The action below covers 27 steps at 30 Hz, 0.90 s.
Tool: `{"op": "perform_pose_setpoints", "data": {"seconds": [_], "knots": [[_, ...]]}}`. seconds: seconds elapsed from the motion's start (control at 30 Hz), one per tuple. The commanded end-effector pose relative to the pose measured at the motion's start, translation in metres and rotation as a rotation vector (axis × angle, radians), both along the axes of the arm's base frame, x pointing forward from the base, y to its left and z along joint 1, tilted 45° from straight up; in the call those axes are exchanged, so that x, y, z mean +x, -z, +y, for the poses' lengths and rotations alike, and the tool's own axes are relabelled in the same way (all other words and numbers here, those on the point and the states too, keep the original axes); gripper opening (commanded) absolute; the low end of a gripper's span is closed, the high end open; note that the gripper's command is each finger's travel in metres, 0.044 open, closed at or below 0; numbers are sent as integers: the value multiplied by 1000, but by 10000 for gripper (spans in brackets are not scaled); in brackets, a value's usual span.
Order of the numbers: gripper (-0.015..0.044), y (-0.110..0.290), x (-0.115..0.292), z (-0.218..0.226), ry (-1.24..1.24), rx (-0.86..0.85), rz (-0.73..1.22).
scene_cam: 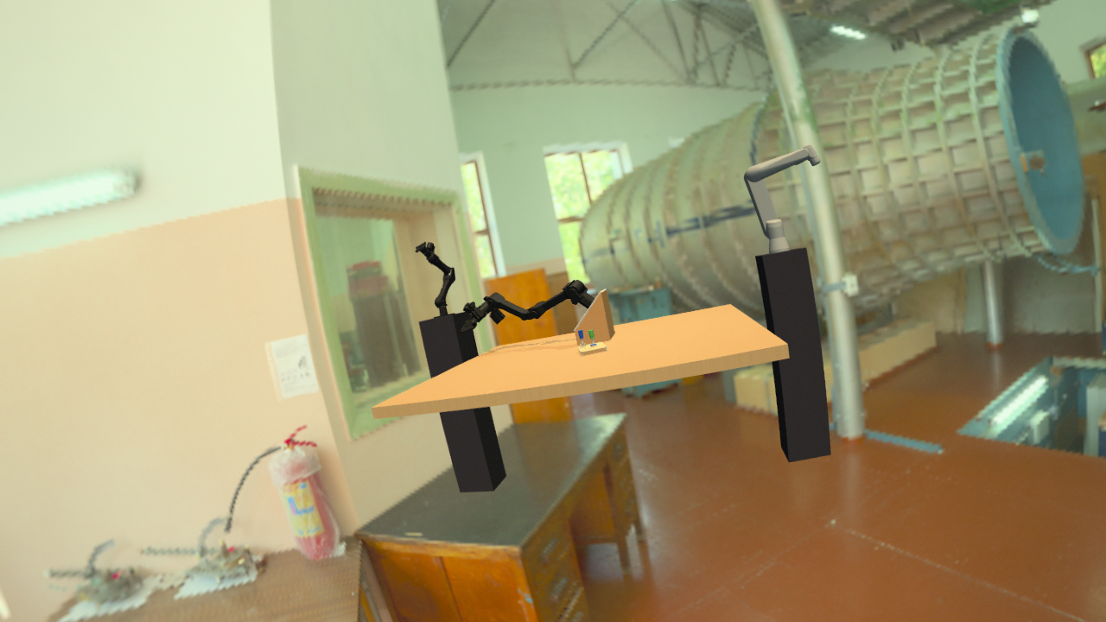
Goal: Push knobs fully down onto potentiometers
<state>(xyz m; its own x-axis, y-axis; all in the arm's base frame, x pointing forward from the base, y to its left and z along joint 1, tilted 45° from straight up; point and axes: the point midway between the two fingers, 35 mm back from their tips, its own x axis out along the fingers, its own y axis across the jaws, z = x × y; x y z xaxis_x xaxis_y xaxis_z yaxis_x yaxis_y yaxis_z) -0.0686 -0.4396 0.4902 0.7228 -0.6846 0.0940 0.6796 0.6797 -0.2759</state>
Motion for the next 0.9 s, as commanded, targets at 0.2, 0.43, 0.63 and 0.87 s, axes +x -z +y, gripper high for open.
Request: {"op": "perform_pose_setpoints", "data": {"seconds": [0.2, 0.43, 0.63, 0.87], "knots": [[216, -30, 7, 28, 23, -31, -21], [32, -75, 17, 68, 79, -205, 27], [0, -101, 29, 100, 84, -255, 12], [0, -126, 44, 130, 92, -308, -30]]}}
